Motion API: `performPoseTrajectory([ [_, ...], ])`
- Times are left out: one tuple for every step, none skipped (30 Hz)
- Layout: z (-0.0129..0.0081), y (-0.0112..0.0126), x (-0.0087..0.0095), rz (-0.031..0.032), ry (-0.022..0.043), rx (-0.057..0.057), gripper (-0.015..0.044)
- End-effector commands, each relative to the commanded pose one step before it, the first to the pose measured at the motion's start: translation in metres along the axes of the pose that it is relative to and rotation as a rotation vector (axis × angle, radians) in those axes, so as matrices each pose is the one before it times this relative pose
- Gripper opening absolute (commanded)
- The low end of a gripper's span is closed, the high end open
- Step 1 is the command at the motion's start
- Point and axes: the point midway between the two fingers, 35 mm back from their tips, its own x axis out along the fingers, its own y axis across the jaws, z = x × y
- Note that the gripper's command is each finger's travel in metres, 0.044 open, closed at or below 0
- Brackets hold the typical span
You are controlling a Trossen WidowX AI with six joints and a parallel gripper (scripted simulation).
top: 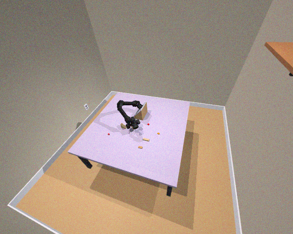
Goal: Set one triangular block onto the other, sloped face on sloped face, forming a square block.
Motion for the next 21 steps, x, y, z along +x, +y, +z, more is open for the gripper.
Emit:
performPoseTrajectory([
  [-0.00076, -0.00005, 0.00129, -0.00376, 0.00286, -0.0037, 0.044],
  [0.0, 0.0, 0.0, 0.0, 0.0, 0.0, 0.044],
  [0.0, 0.0, 0.0, 0.0, 0.0, 0.0, 0.044],
  [0.0, 0.0, 0.0, 0.0, 0.0, 0.0, 0.044],
  [0.0, 0.0, 0.0, 0.0, 0.0, 0.0, 0.044],
  [0.0, 0.0, 0.0, 0.0, 0.0, 0.0, 0.044],
  [0.00076, 0.00004, -0.00129, 0.00376, -0.00285, 0.0037, 0.0414],
  [0.0, 0.0, 0.0, 0.0, 0.0, 0.0, 0.0387],
  [0.0, 0.0, 0.0, 0.0, 0.0, 0.0, 0.0361],
  [0.0, 0.0, 0.0, 0.0, 0.0, 0.0, 0.0335],
  [0.0, 0.0, 0.0, 0.0, 0.0, 0.0, 0.0309],
  [0.0, 0.0, 0.0, 0.0, 0.0, 0.0, 0.0282],
  [0.0, 0.0, 0.0, 0.0, 0.0, 0.0, 0.0256],
  [0.0, 0.0, 0.0, 0.0, 0.0, 0.0, 0.023],
  [0.0, 0.0, 0.0, 0.0, 0.0, 0.0, 0.0204],
  [0.0, 0.0, 0.0, 0.0, 0.0, 0.0, 0.0177],
  [0.0, 0.0, 0.0, 0.0, 0.0, 0.0, 0.0151],
  [0.0, 0.0, 0.0, 0.0, 0.0, 0.0, 0.0145],
  [0.0, 0.0, 0.0, 0.0, 0.0, 0.0, 0.0138],
  [0.0, 0.0, 0.0, 0.0, 0.0, 0.0, 0.0131],
  [0.0, 0.0, 0.0, 0.0, 0.0, 0.0, 0.0125],
])
